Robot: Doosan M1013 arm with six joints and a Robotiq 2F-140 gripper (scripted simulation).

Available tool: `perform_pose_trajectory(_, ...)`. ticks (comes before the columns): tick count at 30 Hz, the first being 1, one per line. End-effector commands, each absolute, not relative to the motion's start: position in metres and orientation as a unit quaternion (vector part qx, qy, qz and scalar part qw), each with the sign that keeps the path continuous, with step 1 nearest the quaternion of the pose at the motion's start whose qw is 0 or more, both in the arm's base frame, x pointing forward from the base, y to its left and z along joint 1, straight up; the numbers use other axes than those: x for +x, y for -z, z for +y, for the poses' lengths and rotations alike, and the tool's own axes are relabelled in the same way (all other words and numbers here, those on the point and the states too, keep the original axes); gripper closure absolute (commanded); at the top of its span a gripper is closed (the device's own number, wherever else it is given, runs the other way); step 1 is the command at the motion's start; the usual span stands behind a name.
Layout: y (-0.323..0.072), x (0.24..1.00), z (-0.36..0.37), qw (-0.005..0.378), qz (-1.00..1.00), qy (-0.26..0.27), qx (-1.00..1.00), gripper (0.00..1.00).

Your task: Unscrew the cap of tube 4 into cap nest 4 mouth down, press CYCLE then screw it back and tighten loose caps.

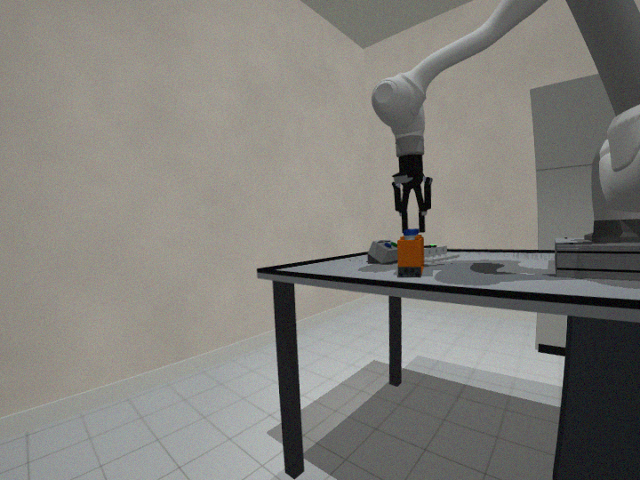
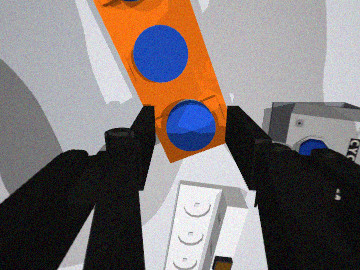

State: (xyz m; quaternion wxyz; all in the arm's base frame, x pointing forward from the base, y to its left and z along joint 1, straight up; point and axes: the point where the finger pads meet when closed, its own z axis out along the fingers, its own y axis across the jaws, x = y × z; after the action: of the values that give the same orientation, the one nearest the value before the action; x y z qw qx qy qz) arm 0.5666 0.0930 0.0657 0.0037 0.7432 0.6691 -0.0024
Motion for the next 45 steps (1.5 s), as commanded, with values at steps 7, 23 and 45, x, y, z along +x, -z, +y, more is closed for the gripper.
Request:
perform_pose_trajectory(7,-0.0664,0.5669,0.0928,0.001,0.868,0.0,0.496,0.59)
perform_pose_trajectory(23,-0.0664,0.5669,0.0928,0.001,0.927,0.0,0.374,0.7)
perform_pose_trajectory(45,-0.0663,0.5669,0.0927,0.0,0.821,0.0,0.572,0.7)
